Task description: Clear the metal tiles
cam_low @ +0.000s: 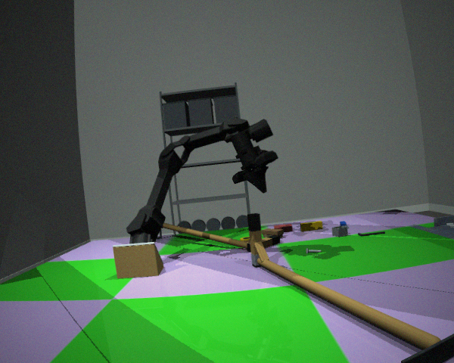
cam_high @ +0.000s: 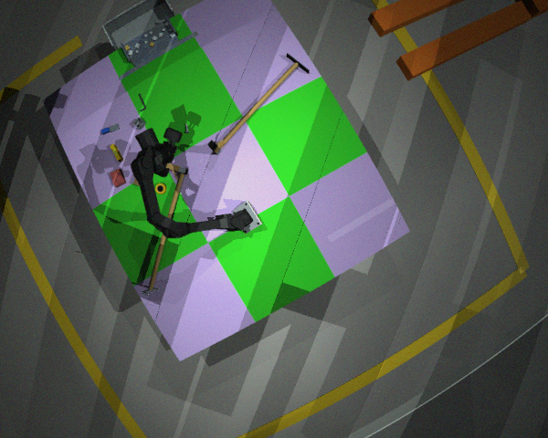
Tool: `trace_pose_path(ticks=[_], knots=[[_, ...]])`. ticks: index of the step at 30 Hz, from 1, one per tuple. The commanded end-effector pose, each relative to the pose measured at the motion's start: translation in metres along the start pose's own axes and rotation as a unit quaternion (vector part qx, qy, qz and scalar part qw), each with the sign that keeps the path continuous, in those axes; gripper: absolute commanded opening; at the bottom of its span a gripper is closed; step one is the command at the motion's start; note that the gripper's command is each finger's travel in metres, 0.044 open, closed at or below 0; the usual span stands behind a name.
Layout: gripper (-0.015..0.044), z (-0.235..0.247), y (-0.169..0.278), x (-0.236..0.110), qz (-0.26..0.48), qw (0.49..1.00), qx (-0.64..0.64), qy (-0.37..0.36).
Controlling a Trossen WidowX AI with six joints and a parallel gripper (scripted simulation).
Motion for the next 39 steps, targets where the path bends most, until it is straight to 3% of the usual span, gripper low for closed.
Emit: trace_pose_path(ticks=[1,39], knots=[[0.0000,-0.002,0.008,0.002,0.001,1.000,0.025,-0.016],[0.0000,-0.007,0.059,-0.001,-0.016,0.972,0.199,-0.124]])
Point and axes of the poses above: the point midway between the two fingers, 35 mm back from their tips, its own x axis out along the fingers, its own z axis across the jaws, y = z × x, the point moved 3 cm from there along -x, back along the fingers, and after that the axes turned 10 degrees about -x, right-handed, at the moved point
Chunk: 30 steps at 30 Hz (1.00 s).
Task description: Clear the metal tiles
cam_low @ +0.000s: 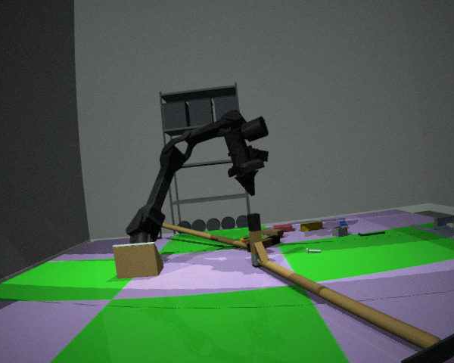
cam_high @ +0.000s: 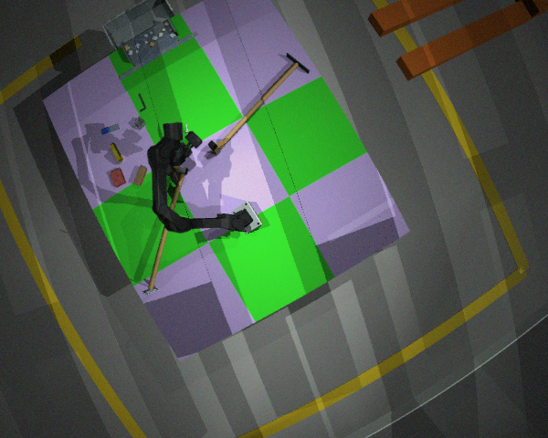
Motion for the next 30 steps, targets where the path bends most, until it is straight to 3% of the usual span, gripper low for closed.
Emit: trace_pose_path(ticks=[1,30], knots=[[0.0000,-0.003,0.005,0.000,-0.003,1.000,0.024,-0.014],[0.0000,-0.003,0.009,0.040,-0.003,1.000,0.025,-0.013]])
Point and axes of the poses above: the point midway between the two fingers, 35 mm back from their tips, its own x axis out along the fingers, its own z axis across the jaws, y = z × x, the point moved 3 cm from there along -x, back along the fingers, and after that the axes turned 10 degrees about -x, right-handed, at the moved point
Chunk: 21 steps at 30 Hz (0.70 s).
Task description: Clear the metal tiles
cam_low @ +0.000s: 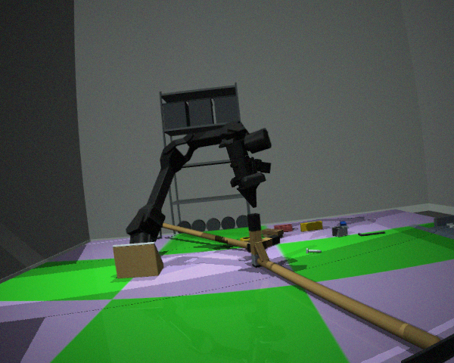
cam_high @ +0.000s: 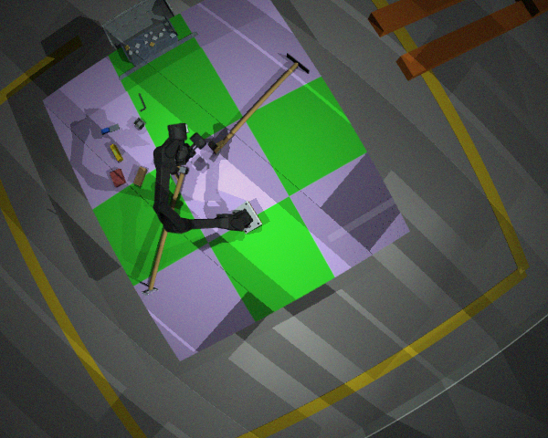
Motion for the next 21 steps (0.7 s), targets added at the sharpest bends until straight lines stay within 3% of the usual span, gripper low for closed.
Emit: trace_pose_path(ticks=[1,21], knots=[[0.0000,0.002,0.001,0.007,-0.002,1.000,0.001,-0.001],[0.0000,0.005,0.009,0.042,-0.003,1.000,0.001,-0.002]])
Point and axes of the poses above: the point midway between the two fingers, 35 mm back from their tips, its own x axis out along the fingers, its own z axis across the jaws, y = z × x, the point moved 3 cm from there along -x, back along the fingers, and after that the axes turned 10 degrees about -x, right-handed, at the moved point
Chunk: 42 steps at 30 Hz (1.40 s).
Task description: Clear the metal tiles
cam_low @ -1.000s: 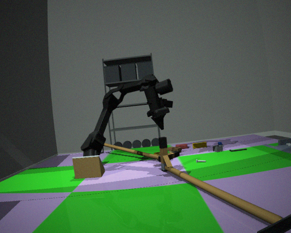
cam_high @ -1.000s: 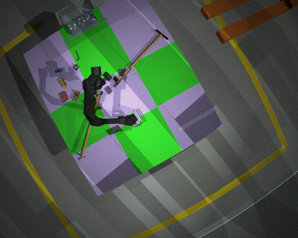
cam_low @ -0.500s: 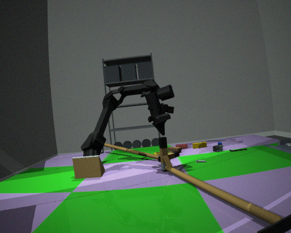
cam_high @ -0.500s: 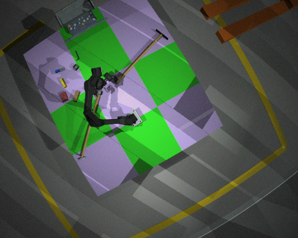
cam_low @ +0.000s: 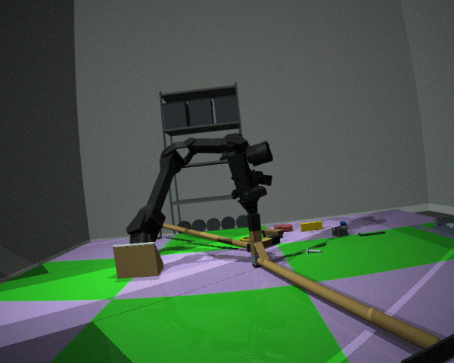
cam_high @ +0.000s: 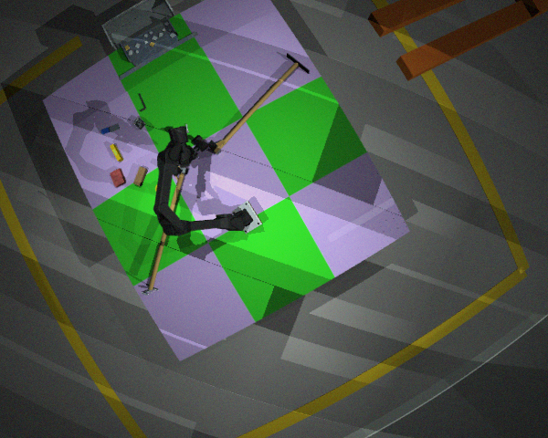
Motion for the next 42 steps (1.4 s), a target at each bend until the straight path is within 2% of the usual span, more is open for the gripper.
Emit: trace_pose_path(ticks=[1,15,42], knots=[[0.0000,0.003,0.002,0.007,-0.002,1.000,0.001,-0.002],[0.0000,0.007,0.010,0.031,-0.003,1.000,0.001,-0.004],[0.0000,0.037,-0.008,0.034,0.003,1.000,0.000,0.001]])
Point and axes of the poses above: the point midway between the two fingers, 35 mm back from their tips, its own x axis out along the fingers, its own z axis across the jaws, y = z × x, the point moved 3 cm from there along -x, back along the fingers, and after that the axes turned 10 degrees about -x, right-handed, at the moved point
